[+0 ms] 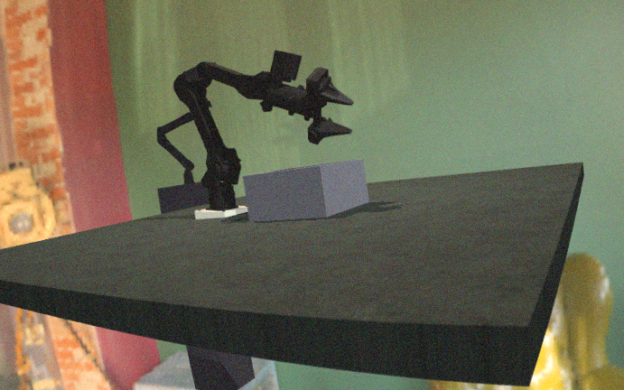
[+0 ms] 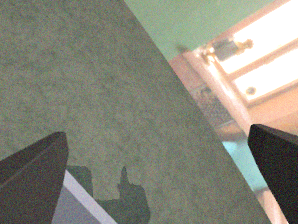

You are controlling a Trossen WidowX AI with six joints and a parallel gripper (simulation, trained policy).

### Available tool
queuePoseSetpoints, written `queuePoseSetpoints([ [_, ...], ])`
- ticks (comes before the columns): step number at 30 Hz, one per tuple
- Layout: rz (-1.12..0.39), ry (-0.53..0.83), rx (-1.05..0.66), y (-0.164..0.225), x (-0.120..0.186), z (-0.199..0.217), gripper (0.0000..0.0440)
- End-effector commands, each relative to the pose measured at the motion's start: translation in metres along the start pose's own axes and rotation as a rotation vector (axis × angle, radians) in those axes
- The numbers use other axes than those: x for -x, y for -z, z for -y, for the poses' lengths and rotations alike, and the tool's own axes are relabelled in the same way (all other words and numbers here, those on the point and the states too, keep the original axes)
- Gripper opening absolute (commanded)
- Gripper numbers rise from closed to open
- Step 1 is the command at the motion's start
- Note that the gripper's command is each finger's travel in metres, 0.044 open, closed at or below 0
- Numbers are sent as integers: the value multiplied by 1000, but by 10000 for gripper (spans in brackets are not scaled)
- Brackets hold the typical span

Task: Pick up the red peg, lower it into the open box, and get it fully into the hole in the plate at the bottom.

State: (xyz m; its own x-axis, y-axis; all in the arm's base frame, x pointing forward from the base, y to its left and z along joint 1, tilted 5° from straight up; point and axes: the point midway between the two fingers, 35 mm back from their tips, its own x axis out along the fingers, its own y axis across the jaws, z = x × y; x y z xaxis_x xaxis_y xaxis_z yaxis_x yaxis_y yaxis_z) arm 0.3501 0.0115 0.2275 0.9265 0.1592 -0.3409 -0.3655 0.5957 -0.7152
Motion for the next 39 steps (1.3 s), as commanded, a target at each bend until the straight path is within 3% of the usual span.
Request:
queuePoseSetpoints([
  [1, -11, -10, -31, 1, 1, -2, 418],
  [3, -32, -33, -94, 1, 2, -6, 440],
  [20, -272, -203, -597, 4, 16, -56, 440],
  [39, -677, -269, -1101, 6, 53, -122, 440],
])
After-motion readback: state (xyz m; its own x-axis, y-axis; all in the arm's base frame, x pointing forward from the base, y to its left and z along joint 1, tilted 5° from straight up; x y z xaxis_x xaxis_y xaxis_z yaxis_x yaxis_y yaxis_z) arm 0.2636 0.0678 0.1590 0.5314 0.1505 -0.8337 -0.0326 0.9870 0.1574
